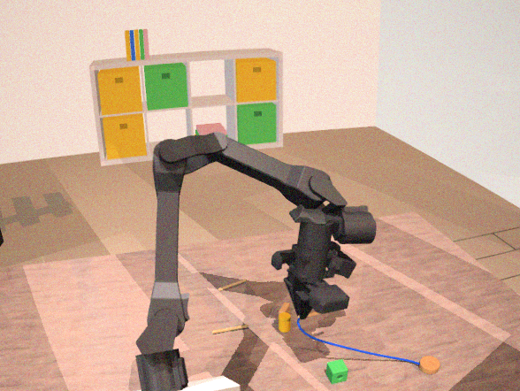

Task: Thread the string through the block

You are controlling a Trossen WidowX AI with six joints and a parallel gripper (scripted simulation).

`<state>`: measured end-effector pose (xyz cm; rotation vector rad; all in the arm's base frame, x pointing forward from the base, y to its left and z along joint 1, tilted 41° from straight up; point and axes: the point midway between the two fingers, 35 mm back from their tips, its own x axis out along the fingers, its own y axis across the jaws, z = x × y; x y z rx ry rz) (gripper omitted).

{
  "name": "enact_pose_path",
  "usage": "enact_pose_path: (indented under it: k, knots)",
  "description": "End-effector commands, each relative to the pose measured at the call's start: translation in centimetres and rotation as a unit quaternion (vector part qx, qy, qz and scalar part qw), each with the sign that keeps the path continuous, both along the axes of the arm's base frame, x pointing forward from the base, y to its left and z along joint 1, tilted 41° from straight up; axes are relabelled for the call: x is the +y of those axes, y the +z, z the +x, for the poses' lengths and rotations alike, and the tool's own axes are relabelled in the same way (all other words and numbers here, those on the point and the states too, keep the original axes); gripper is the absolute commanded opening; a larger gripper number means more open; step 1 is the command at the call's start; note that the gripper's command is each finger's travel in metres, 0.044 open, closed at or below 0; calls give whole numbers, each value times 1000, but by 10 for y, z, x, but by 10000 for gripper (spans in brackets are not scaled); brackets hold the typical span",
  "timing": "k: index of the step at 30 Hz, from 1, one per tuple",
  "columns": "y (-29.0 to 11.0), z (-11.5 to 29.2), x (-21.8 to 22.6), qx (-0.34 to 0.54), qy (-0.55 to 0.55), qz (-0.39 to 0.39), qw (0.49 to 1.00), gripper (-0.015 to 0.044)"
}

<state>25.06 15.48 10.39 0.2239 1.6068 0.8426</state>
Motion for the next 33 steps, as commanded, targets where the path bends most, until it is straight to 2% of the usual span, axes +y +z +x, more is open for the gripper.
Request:
enact_pose_path:
  k: [1,9,17,33]
  knots:
    - [1,4,-1,47,-58,-21,997,0]
    - [3,8,-5,139,-171,-59,974,0]
    - [5,12,-8,227,-281,-98,927,0]
    - [9,19,-14,384,-478,-172,771,0]
